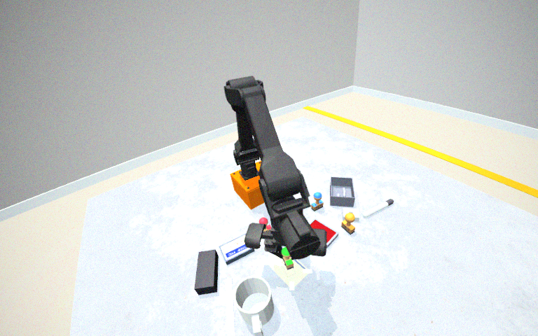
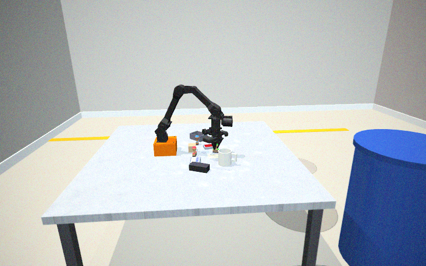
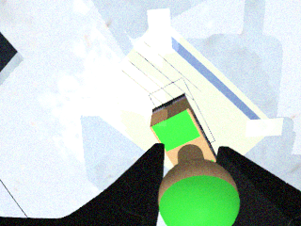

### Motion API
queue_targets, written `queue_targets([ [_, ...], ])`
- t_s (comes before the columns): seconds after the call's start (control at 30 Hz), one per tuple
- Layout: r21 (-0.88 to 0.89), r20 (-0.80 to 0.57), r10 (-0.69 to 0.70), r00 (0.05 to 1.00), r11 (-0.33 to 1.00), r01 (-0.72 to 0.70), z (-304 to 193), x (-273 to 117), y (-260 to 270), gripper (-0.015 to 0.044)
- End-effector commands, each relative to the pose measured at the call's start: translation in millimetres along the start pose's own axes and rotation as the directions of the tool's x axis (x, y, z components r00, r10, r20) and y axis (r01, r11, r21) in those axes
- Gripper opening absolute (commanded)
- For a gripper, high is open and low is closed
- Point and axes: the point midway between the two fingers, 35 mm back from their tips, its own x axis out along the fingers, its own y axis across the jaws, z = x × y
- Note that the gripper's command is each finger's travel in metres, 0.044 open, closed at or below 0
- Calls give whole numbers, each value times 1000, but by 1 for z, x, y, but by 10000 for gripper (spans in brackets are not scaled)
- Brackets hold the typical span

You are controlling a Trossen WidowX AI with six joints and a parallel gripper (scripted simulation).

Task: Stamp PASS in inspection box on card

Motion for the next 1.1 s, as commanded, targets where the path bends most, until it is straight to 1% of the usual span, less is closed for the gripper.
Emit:
queue_targets([
  [0.0,-3,-10,-4,1000,1000,4,-2,-10,-1,0],
  [0.67,-3,-11,-4,1000,1000,4,-1,-43,0,0],
  [0.87,-3,-10,-4,1000,1000,4,0,-45,-1,0],
  [1.07,-3,-8,-6,1000,1000,6,34,-48,-18,0],
])
